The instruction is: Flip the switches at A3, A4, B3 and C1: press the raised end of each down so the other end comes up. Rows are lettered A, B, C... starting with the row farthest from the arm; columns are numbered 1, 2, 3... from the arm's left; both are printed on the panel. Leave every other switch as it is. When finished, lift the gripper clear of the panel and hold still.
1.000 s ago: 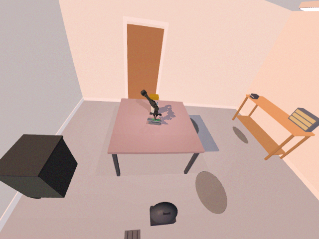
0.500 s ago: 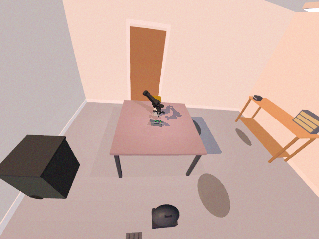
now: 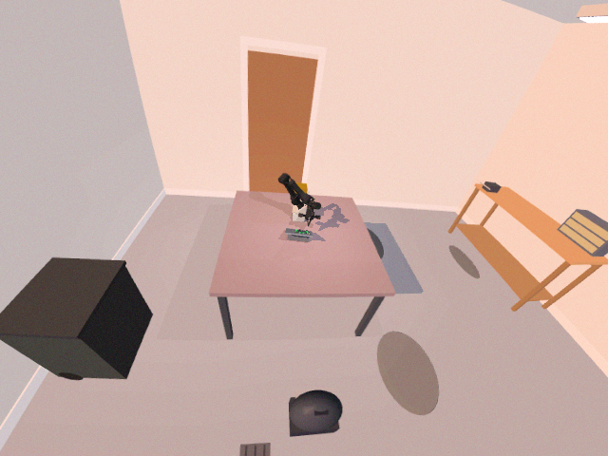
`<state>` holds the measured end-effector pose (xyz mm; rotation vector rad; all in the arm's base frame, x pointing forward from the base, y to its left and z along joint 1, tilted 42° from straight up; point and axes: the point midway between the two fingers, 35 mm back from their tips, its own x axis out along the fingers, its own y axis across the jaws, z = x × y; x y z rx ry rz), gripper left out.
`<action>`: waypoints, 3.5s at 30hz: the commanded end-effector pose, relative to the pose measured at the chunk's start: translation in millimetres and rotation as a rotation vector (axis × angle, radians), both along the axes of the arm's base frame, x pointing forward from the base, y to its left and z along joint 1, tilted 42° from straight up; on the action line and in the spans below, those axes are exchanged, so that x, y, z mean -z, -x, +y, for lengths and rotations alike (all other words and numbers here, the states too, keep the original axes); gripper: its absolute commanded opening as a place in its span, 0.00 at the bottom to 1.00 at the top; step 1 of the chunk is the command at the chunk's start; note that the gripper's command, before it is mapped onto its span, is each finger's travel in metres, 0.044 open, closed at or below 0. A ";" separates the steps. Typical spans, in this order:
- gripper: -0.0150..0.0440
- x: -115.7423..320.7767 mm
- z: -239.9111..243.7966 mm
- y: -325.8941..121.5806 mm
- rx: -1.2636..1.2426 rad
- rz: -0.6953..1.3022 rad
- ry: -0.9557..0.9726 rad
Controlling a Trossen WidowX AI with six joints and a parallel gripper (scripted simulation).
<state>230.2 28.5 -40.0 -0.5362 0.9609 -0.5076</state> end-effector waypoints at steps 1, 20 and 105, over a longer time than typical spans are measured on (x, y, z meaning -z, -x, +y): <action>0.25 7.4 -11.8 1.8 -0.004 0.011 0.022; 0.25 21.0 -26.3 -8.0 -0.004 0.011 0.023; 0.25 -14.8 11.3 16.9 0.013 0.032 0.016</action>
